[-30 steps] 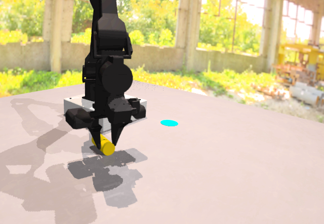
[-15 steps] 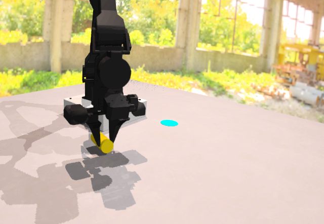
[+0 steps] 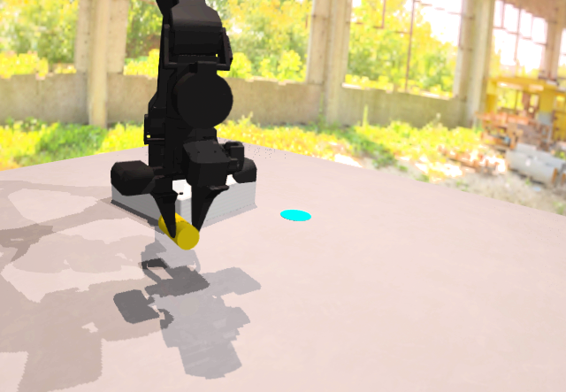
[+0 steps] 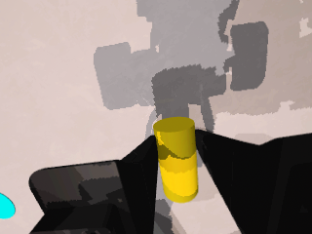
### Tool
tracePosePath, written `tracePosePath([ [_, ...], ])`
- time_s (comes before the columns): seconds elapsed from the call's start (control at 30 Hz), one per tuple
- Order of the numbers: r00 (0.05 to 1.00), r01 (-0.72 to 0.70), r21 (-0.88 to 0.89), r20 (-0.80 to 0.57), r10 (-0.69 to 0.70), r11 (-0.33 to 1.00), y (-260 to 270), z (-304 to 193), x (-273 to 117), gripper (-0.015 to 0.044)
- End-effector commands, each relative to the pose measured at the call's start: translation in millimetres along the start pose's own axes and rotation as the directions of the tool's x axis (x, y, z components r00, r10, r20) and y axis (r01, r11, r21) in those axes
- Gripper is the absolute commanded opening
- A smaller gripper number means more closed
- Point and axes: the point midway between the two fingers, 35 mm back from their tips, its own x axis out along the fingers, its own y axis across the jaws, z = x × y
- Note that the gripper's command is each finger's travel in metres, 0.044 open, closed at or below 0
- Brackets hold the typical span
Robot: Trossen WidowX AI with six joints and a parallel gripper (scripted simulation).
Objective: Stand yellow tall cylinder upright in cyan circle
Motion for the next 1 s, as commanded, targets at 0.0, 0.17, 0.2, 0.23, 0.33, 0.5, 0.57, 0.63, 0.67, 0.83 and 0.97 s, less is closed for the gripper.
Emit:
tracePosePath([
  [0.0,1.0,0.002,-0.004,0.007,-0.002,1.0,0,2,-10,0.0105],
  [0.17,1.0,0.0,-0.008,0.005,0.0,1.0,0,2,-20,0.0105],
  [0.2,1.0,0.0,-0.009,0.005,0.0,1.0,0,2,-22,0.0105],
  [0.23,1.0,-0.001,-0.01,0.004,0.001,1.0,1,2,-24,0.0105],
  [0.33,1.0,-0.002,-0.013,0.003,0.002,1.0,1,2,-30,0.0105],
  [0.5,1.0,-0.004,-0.017,0.001,0.004,1.0,2,1,-40,0.0105],
  [0.57,1.0,-0.004,-0.019,0.0,0.004,1.0,2,0,-44,0.0105],
  [0.63,1.0,-0.005,-0.021,-0.001,0.005,1.0,2,0,-49,0.0105],
  [0.67,1.0,-0.005,-0.022,-0.001,0.005,1.0,2,0,-51,0.0105],
  [0.83,1.0,-0.007,-0.026,-0.004,0.007,1.0,3,-2,-61,0.0105],
  [0.97,1.0,-0.009,-0.03,-0.005,0.009,1.0,4,-3,-69,0.0105],
])
